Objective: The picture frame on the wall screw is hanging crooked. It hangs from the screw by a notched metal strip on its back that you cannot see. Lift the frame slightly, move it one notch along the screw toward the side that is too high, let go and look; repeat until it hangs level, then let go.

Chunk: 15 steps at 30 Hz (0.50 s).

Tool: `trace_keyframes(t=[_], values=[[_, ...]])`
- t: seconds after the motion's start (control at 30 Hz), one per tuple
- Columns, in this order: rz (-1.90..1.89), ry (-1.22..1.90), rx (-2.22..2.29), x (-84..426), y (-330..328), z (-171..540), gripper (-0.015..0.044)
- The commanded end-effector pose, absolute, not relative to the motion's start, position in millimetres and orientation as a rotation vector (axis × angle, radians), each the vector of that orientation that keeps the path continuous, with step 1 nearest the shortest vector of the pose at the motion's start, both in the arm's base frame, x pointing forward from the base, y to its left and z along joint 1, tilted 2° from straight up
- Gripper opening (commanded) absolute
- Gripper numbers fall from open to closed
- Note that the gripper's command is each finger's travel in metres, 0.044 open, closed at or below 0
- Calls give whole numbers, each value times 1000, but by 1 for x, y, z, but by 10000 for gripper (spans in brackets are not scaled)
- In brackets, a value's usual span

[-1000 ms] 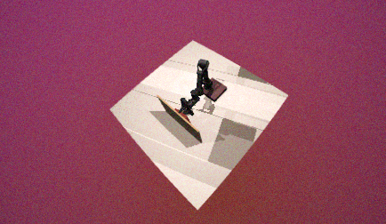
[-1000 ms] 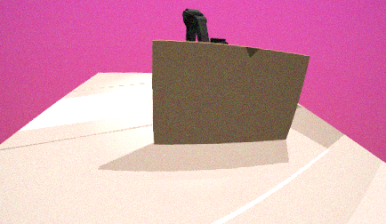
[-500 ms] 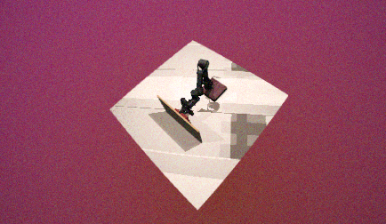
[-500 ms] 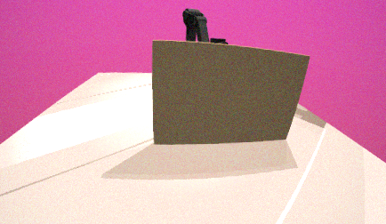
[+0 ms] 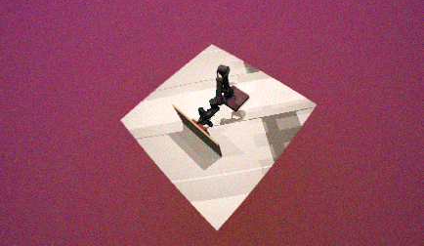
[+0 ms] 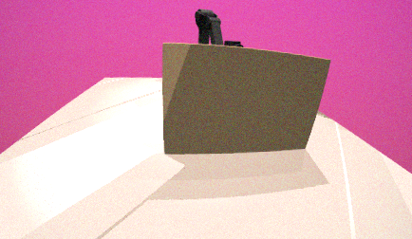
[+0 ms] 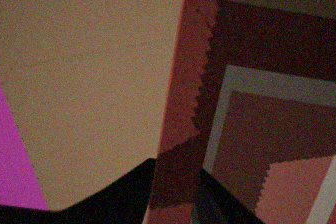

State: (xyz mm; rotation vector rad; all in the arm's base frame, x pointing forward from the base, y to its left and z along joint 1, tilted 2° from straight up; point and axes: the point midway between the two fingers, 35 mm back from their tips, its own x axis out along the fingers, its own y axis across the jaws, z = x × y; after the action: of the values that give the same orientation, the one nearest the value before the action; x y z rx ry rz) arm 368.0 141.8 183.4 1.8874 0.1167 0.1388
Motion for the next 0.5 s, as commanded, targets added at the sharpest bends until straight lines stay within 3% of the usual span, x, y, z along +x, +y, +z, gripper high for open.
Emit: trace_keyframes(t=[0.0, 0.47], values=[[141, 119, 1888, 368, 142, 185, 0], [141, 119, 1888, 368, 141, 187, 0]])
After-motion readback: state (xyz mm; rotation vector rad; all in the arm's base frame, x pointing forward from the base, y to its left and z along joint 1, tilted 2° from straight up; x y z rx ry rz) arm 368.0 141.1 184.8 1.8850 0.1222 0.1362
